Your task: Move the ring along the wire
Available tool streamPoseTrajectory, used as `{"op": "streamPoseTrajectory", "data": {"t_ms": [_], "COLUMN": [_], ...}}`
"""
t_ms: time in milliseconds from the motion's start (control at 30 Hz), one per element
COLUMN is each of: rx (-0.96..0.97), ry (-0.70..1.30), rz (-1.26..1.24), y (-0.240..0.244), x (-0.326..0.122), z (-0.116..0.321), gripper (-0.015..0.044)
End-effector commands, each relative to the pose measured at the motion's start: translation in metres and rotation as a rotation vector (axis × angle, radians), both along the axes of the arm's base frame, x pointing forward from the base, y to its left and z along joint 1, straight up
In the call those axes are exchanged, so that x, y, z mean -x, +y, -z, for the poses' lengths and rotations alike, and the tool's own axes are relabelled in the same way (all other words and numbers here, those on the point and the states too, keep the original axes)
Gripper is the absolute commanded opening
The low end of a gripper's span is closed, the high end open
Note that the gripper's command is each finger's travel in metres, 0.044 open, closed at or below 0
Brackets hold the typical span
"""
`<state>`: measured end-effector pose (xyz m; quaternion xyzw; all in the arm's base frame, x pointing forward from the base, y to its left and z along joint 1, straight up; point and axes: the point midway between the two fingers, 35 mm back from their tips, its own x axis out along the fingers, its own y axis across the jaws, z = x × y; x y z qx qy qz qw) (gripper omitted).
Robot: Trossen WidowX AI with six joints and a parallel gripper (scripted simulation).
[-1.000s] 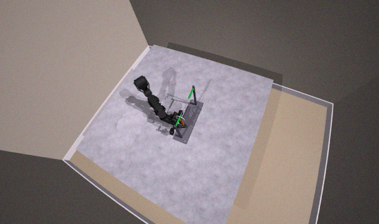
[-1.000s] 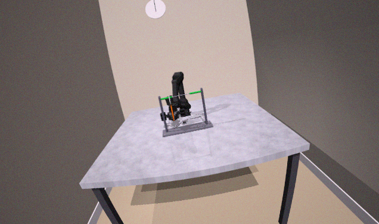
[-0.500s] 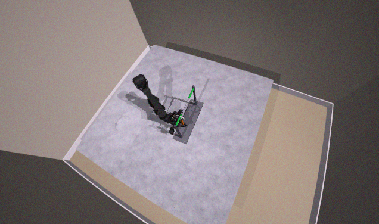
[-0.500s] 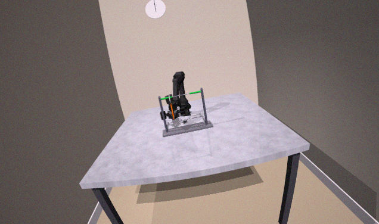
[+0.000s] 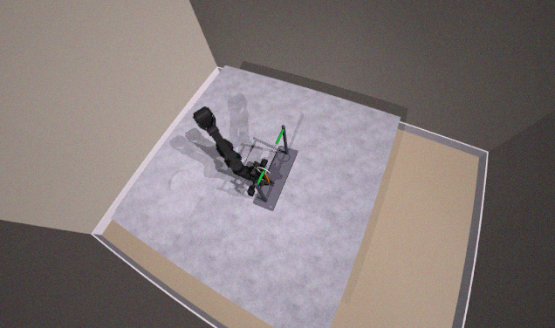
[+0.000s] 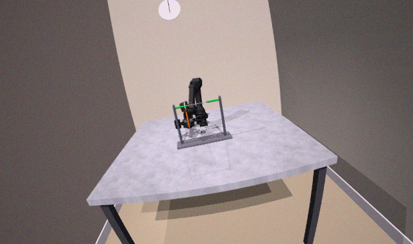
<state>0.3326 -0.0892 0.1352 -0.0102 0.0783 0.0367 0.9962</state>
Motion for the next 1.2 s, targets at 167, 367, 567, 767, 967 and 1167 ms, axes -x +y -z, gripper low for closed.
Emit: {"op": "streamPoseTrajectory", "data": {"t_ms": [167, 367, 567, 767, 967, 1167], "rx": [-0.003, -0.004, -0.004, -0.006, -0.008, -0.012], "ry": [0.002, 0.003, 0.004, 0.005, 0.006, 0.007], "rz": [0.003, 0.002, 0.001, 0.001, 0.003, 0.01], "y": [0.002, 0.008, 0.014, 0.02, 0.026, 0.033], "x": [0.0, 0.0, 0.001, 0.001, 0.001, 0.002], "z": [0.0, 0.0, 0.0, 0.0, 0.0, 0.0], "gripper": [-0.015, -0.015, -0.015, -0.015, -0.015, -0.015]}}
